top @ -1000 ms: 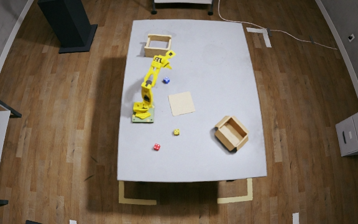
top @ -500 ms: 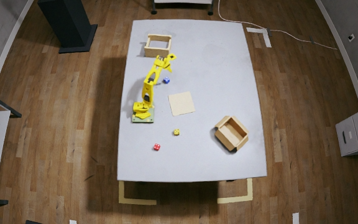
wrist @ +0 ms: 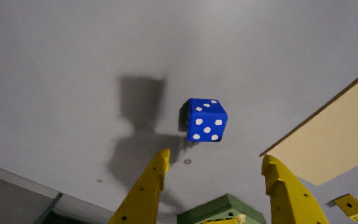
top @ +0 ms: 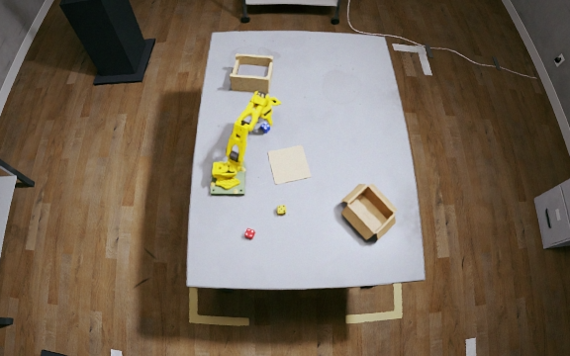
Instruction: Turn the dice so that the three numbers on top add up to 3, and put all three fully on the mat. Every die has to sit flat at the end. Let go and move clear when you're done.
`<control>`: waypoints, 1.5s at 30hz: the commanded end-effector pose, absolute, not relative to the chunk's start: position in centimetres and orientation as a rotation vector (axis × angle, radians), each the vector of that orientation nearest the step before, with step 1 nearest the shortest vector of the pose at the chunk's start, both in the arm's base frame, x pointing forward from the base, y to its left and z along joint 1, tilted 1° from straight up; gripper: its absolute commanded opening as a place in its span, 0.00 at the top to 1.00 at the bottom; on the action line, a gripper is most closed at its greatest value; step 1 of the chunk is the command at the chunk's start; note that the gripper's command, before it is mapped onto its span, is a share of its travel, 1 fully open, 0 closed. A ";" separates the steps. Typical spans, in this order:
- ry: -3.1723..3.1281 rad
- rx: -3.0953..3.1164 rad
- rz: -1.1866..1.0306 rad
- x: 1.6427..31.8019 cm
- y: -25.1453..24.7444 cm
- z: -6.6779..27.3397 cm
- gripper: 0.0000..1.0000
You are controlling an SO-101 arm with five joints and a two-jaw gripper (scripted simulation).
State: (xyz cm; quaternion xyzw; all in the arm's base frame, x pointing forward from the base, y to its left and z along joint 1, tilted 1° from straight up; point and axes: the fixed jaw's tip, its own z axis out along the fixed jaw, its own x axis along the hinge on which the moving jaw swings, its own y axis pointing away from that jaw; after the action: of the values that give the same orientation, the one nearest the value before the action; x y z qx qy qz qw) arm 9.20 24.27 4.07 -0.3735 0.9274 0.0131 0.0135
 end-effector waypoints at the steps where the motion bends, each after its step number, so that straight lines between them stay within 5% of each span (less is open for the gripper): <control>1: 2.906 -1.165 0.017 9.0 24.2 3.7 0.65; 45: 2.934 -1.143 -0.013 8.9 24.0 1.2 0.65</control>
State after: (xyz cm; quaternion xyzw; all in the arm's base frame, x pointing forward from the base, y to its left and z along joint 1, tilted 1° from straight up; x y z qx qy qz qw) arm 9.16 24.15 2.25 -0.3645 0.9312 0.0030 0.0035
